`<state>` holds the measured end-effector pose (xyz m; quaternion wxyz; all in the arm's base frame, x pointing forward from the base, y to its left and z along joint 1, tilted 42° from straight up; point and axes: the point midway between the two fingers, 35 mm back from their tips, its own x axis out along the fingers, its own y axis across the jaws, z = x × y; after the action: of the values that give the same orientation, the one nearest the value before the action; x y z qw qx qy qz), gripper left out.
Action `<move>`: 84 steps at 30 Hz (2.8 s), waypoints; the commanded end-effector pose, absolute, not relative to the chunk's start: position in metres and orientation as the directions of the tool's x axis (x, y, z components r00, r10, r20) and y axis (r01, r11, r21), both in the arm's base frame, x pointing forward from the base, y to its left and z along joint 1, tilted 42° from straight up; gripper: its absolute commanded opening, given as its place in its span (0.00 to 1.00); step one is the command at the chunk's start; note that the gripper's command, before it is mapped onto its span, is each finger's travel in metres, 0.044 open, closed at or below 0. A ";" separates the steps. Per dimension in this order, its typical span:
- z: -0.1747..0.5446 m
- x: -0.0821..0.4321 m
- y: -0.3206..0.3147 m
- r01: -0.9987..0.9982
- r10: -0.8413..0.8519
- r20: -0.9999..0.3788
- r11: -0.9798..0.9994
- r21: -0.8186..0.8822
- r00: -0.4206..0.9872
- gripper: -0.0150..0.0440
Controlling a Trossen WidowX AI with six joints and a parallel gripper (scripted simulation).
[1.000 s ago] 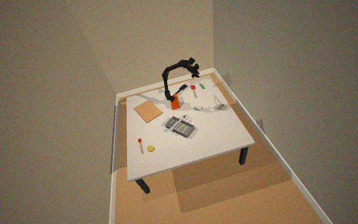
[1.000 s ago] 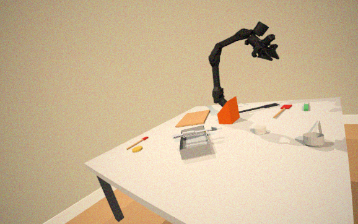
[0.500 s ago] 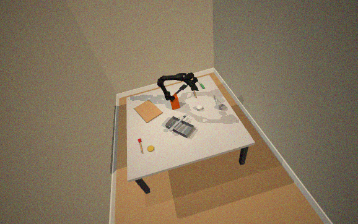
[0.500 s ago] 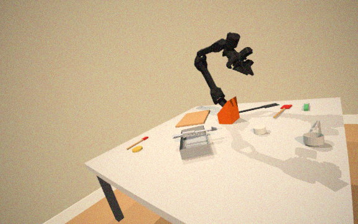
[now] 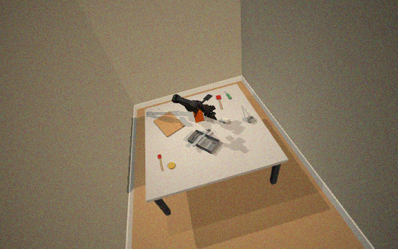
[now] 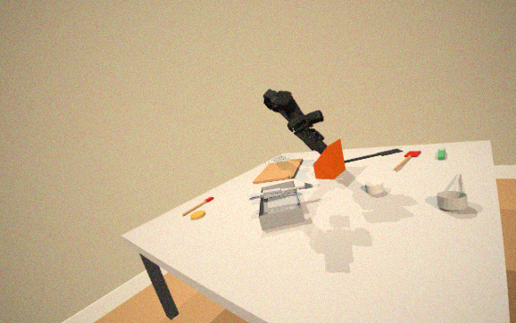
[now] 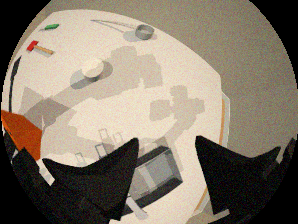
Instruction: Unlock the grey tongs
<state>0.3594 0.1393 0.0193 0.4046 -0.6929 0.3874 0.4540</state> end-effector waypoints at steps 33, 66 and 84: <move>0.026 0.332 -0.060 -0.674 -0.341 -0.897 -0.735 0.069 0.280 0.69; -0.022 0.348 -0.079 -0.674 -0.342 -0.897 -0.735 0.070 0.281 0.69; -0.036 0.352 -0.086 -0.679 -0.349 -0.893 -0.730 0.070 0.284 0.52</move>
<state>0.3517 -0.0863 -0.0368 0.1648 -0.7838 0.3280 0.5009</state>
